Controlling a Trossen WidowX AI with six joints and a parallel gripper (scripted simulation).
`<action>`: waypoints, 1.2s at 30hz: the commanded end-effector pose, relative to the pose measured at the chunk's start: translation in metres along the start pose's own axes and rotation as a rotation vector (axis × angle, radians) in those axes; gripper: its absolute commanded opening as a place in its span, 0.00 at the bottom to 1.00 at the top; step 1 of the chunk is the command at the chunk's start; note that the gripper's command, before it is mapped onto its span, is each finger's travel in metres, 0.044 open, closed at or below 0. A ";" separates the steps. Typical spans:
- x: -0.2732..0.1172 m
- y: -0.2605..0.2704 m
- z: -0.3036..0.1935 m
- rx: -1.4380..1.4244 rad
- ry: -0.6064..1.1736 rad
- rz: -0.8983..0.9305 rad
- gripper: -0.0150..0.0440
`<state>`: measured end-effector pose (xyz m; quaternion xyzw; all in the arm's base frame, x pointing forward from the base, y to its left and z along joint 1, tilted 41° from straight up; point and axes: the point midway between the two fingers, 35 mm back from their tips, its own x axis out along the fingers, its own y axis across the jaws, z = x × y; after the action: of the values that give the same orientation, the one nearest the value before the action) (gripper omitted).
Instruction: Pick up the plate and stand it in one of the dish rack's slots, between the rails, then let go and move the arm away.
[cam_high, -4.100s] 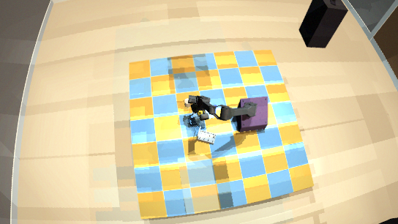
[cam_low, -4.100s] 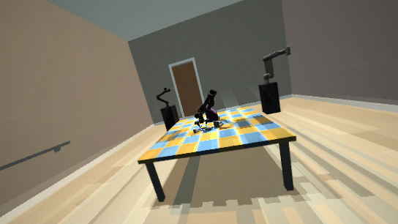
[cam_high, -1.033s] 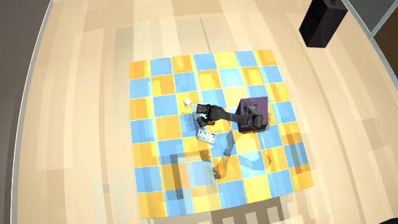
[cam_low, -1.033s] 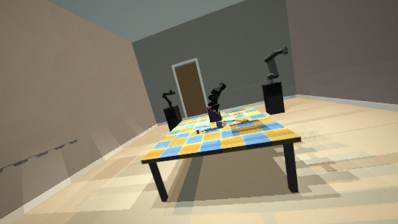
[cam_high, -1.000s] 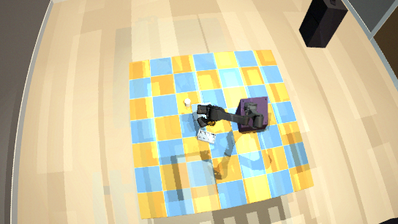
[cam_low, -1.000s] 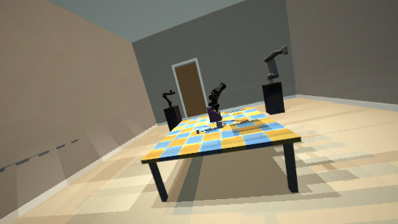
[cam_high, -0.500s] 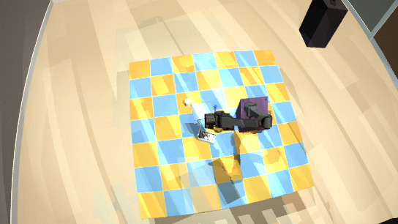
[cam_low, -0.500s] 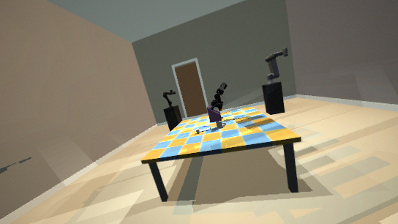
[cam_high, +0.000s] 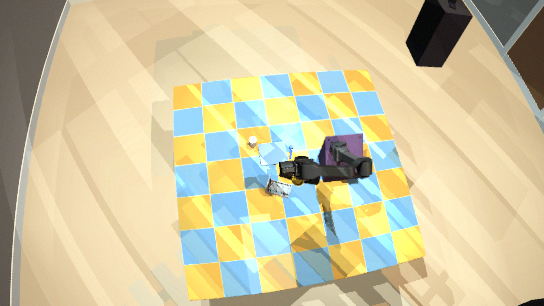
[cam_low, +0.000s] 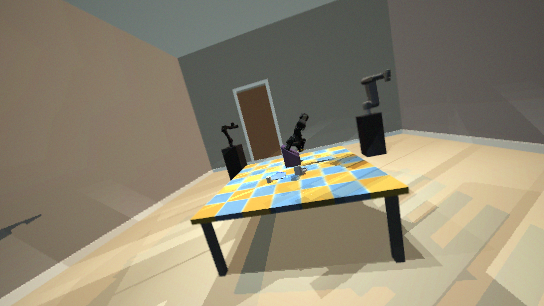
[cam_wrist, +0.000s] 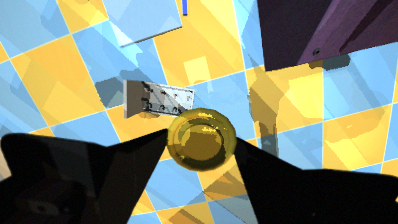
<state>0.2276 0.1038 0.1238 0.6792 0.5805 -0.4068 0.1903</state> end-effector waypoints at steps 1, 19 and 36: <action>0.013 -0.001 0.009 -0.029 -0.080 0.002 0.25; 0.064 0.009 0.040 -0.289 -0.472 0.101 0.25; 0.094 0.018 0.051 -0.569 -0.775 0.273 0.25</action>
<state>0.2275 0.1204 0.0233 0.4890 0.4815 -0.4335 0.5840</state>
